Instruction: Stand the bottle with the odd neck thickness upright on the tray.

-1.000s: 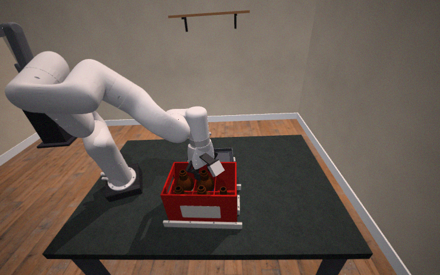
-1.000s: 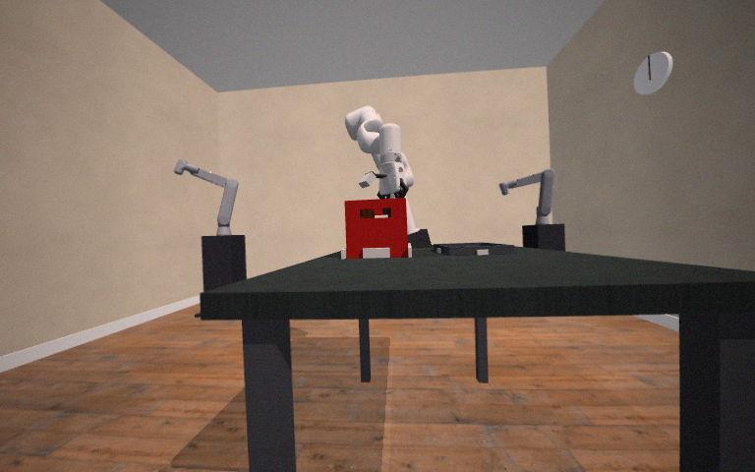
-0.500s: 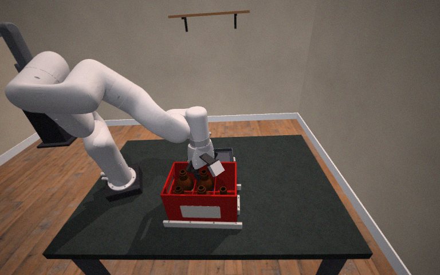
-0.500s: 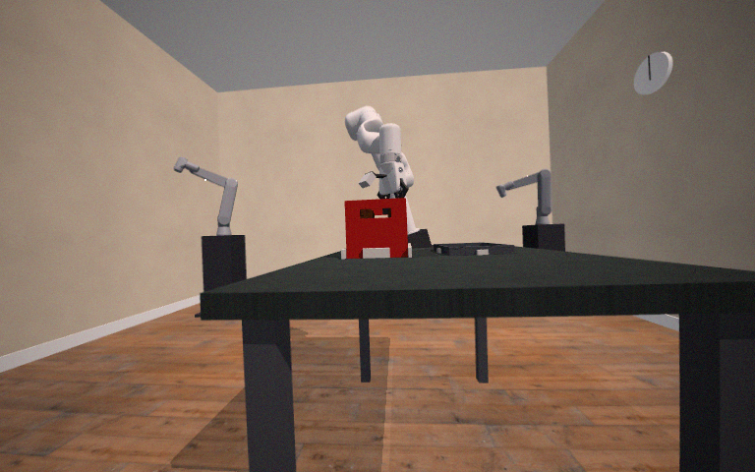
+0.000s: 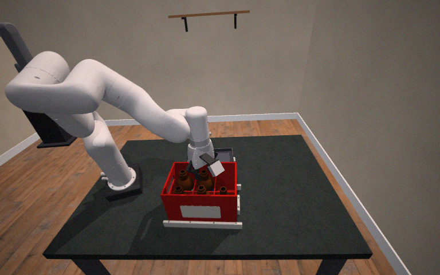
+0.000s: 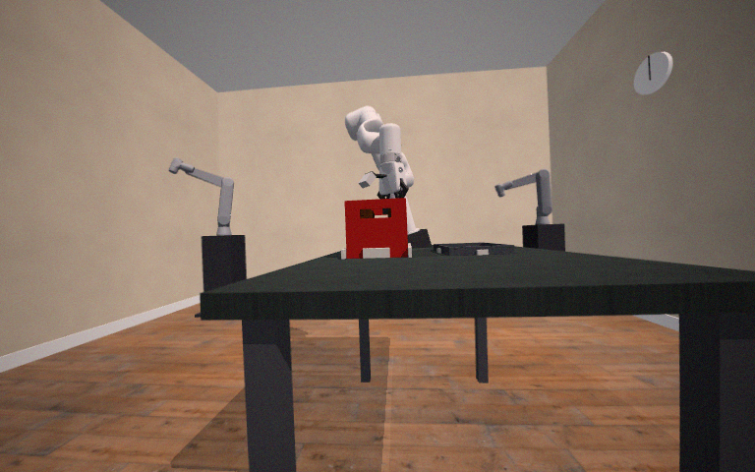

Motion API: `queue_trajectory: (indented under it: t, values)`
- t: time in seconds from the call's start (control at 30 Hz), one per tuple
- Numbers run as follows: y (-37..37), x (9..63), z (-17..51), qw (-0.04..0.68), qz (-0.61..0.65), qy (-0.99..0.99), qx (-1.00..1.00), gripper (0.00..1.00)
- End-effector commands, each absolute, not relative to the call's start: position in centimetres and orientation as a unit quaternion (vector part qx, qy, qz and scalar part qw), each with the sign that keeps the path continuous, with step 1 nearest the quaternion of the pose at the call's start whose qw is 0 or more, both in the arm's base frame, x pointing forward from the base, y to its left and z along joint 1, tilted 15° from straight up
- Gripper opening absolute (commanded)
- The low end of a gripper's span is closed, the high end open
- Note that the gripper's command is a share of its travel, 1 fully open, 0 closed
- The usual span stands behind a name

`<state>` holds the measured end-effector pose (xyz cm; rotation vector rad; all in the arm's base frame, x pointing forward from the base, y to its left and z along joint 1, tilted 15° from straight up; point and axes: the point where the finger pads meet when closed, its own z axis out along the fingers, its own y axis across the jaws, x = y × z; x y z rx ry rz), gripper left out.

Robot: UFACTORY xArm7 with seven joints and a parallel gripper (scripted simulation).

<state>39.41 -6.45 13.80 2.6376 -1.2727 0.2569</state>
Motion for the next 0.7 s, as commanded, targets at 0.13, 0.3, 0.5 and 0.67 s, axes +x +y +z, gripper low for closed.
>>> queue_trajectory:
  t: [0.13,0.3,0.5,0.67]
  values:
    - [-6.3,39.5,14.1,0.100,0.088,-0.430,0.893,0.65]
    - [-6.3,39.5,14.5,0.100,0.089,-0.430,0.893,0.65]
    - [-5.9,39.4,15.8,0.100,0.089,-0.430,0.893,0.65]
    - [-5.5,39.3,17.3,0.100,0.089,-0.430,0.893,0.65]
